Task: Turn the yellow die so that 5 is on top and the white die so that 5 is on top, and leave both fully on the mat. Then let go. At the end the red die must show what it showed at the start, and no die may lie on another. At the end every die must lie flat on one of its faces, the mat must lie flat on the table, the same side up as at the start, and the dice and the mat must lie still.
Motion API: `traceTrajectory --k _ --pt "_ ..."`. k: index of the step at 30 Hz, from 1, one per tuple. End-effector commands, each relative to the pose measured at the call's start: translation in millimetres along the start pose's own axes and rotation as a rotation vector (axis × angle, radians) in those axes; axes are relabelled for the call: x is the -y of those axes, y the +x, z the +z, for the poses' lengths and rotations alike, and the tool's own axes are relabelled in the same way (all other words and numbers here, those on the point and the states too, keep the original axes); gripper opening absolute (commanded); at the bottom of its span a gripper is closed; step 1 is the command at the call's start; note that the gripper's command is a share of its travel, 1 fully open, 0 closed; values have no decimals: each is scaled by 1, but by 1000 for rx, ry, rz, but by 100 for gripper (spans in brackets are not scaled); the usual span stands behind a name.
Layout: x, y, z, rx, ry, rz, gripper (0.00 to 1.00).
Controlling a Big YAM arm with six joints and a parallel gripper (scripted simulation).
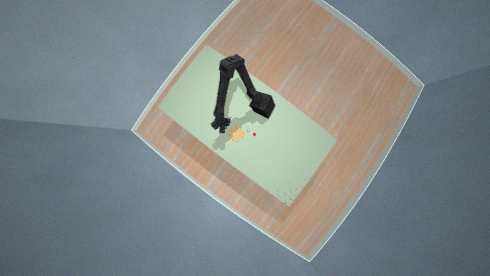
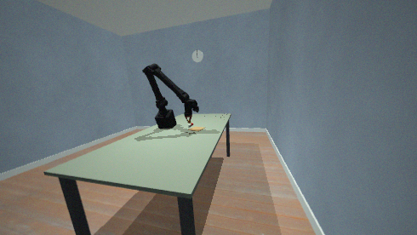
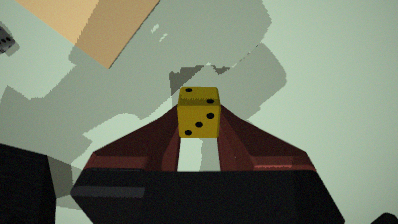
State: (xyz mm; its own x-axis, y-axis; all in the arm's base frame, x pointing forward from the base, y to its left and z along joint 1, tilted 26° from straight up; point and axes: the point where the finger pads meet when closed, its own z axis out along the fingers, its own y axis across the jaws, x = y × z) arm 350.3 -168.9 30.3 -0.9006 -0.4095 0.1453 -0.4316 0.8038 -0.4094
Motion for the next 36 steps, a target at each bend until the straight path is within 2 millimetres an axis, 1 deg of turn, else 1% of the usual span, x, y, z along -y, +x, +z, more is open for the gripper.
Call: traceTrajectory --k 1,5,9,11,13,20,21,23,24,26,28,29,30,32,33,35,36 --pt "4 -3 -3 0 1 37 19" --pt "3 -7 -2 2 2 129 19" --pt "4 -15 -4 19 12 305 19" --pt "4 -15 -4 19 12 305 19" --pt "7 -17 -3 26 16 417 19" --pt "8 -21 -4 35 17 632 19" --pt "9 -21 -4 35 17 644 19" --pt "10 -20 -3 33 16 723 19" --pt "10 -20 -3 33 16 727 19" --pt "11 -23 -4 39 16 806 19" --pt "11 -23 -4 39 16 806 19" --pt "11 -25 -5 44 15 884 19" --pt "11 -25 -5 44 15 888 19" --pt "10 -26 -4 44 14 971 19" --pt "10 -26 -4 44 13 973 19" --pt "10 -23 -2 39 12 1059 19" --pt "10 -23 -2 38 12 1064 19"
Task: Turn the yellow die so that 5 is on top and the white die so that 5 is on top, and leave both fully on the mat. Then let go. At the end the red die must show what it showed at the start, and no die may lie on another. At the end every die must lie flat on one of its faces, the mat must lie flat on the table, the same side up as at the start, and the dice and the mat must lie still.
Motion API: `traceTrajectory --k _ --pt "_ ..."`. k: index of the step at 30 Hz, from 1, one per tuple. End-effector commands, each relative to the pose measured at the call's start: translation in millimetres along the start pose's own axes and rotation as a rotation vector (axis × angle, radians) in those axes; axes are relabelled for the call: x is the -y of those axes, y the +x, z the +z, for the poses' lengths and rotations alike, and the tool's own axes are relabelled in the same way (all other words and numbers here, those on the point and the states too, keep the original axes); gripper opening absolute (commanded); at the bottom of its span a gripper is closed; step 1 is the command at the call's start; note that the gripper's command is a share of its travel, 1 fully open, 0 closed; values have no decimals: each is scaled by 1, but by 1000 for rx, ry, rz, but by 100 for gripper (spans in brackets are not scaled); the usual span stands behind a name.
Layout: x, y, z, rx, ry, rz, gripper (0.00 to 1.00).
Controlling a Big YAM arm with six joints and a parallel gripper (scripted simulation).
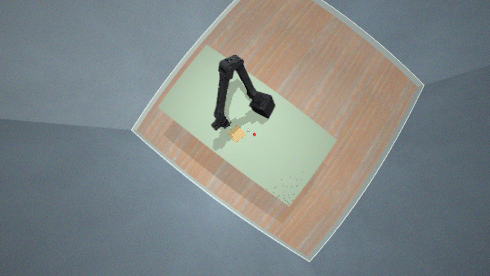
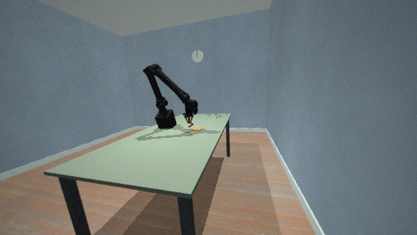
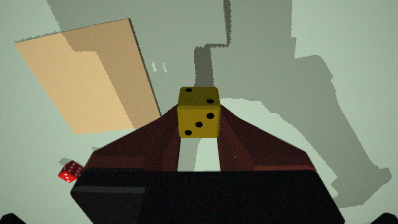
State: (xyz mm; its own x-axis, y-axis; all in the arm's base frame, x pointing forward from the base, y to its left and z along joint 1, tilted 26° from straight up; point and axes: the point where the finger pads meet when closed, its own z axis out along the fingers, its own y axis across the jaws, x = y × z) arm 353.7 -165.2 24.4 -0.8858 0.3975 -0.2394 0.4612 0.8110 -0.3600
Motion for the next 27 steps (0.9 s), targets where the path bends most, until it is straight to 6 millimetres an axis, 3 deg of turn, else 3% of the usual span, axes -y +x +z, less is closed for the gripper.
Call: traceTrajectory --k 1,27 --pt "-7 -21 -5 38 -5 190 19" --pt "-12 -21 -1 30 -15 901 19"
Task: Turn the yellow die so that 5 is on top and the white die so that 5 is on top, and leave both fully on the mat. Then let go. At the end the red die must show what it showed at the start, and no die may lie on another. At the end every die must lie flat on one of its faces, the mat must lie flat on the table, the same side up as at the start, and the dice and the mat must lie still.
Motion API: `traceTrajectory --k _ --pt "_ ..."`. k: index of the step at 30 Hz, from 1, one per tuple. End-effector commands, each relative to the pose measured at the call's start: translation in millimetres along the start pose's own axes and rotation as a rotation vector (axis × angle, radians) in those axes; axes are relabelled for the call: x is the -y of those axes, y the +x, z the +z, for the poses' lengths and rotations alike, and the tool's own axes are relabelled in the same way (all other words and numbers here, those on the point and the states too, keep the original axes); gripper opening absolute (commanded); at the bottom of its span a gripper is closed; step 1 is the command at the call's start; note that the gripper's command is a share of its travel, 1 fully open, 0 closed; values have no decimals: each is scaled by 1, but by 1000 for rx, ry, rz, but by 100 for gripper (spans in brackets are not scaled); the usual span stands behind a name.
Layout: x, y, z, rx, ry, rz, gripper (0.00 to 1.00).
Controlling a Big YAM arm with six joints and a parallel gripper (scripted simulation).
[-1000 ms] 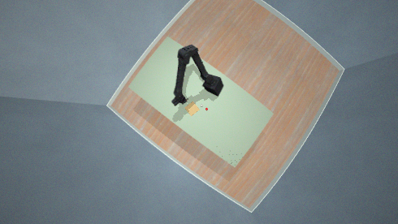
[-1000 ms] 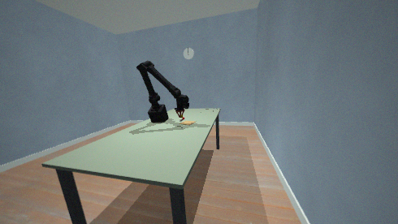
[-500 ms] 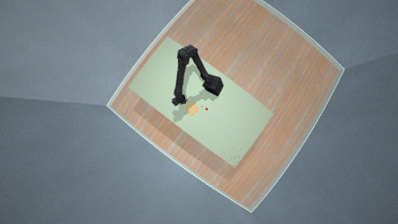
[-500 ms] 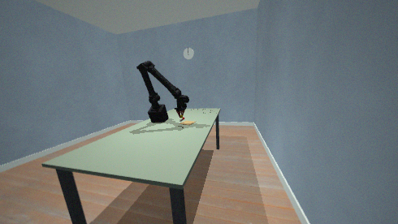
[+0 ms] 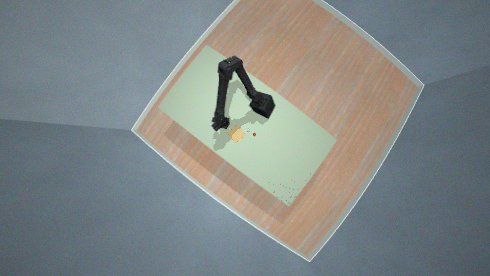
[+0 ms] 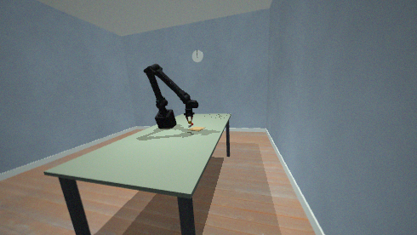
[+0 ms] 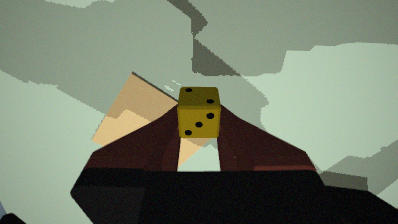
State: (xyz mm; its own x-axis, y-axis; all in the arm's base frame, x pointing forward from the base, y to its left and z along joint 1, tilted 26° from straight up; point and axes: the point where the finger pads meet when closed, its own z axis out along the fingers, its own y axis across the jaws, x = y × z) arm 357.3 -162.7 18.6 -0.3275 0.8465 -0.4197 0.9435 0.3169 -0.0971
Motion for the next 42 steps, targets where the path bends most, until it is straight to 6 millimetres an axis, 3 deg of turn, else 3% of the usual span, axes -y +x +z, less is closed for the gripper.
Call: traceTrajectory --k 1,20,33,36,42 --pt "-20 -9 -6 24 -28 190 19" --pt "-24 -8 -3 18 -35 714 19" --pt "-16 -12 3 -14 -21 801 19" --pt "-12 -6 10 -142 -18 762 19" --pt "-10 -1 12 -587 -172 733 19"
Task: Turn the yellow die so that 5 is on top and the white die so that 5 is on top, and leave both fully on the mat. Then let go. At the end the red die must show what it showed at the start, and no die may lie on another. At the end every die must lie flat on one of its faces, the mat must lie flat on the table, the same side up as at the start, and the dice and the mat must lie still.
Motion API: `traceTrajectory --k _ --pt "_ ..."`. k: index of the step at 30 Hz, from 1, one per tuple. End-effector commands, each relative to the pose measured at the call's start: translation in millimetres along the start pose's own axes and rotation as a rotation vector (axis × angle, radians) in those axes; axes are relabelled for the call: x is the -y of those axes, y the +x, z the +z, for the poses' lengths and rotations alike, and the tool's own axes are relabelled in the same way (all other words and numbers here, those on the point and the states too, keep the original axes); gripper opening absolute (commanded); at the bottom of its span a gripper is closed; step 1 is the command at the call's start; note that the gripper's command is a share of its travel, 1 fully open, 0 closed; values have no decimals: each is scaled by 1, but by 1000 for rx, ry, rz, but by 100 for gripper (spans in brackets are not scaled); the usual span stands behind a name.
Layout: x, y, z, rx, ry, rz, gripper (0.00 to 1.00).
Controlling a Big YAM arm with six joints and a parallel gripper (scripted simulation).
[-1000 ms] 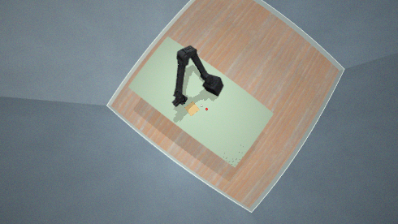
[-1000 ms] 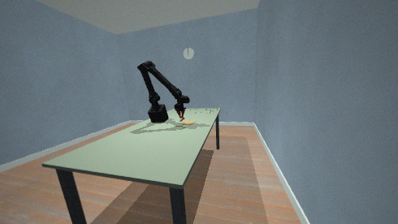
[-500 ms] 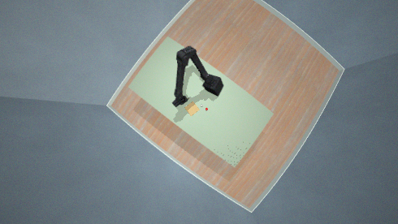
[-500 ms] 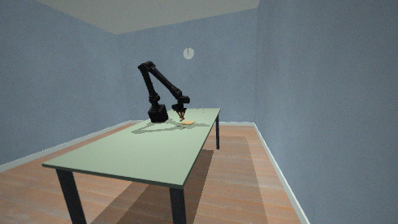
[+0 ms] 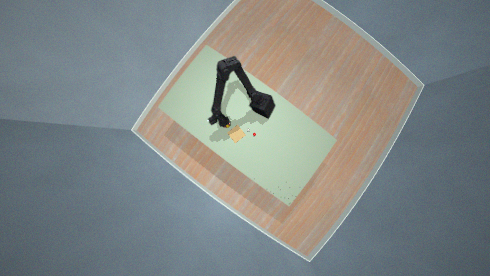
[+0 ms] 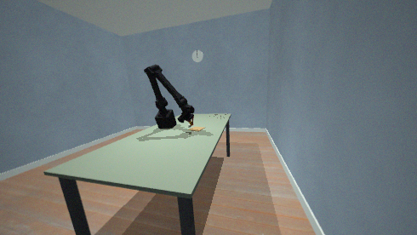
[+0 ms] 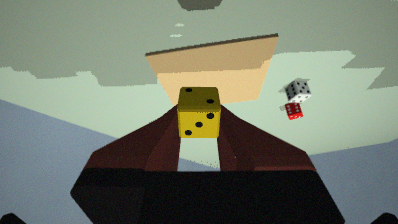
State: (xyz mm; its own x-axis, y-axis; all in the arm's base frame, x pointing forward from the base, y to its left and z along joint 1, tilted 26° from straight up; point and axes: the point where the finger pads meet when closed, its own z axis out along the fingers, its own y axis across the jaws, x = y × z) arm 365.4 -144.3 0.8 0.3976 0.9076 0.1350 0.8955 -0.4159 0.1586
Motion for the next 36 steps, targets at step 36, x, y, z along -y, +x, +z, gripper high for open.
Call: traceTrajectory --k 36 --pt "-21 -48 30 -346 -71 -79 19"
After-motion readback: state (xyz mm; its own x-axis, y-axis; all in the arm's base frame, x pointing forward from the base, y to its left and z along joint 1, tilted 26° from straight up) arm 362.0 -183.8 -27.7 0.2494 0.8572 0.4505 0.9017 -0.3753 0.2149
